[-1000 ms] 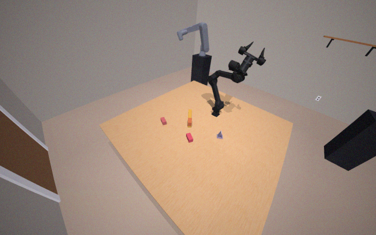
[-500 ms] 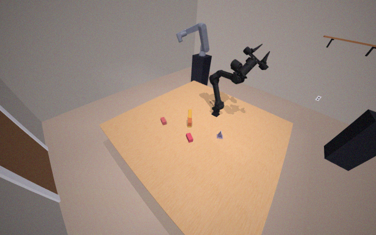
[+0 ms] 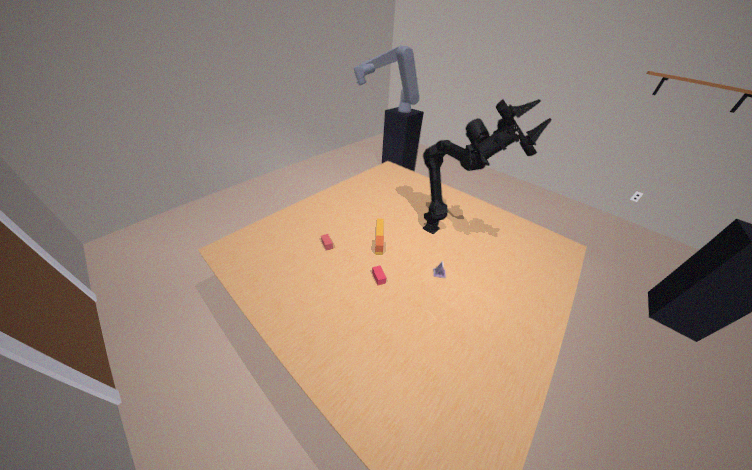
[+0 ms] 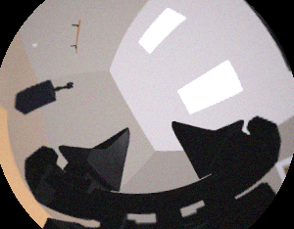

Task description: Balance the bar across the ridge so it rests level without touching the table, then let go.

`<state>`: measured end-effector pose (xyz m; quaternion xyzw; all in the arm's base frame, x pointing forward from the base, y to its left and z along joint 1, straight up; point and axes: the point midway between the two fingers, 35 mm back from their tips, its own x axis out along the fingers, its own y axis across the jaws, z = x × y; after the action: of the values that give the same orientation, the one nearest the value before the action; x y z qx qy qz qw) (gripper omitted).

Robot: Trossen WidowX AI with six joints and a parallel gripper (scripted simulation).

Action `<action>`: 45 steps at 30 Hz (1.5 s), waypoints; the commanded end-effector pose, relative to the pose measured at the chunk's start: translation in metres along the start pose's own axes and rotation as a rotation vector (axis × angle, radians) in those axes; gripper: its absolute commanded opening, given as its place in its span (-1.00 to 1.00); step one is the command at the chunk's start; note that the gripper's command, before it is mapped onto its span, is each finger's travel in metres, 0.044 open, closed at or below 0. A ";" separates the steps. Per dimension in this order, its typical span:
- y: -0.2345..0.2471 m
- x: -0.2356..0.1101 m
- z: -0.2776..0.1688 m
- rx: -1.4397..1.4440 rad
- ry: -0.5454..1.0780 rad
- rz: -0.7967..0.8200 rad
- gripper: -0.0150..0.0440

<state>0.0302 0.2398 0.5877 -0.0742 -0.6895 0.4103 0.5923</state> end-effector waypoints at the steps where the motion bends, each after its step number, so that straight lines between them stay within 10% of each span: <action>1: 0.000 -0.004 -0.019 0.036 0.067 0.011 0.58; 21: -0.009 -0.053 -0.124 0.224 0.485 -0.007 0.58; 45: -0.031 -0.196 -0.241 0.688 1.112 -0.347 0.58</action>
<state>0.3001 0.2264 0.4586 0.0128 -0.1411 0.4174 0.8976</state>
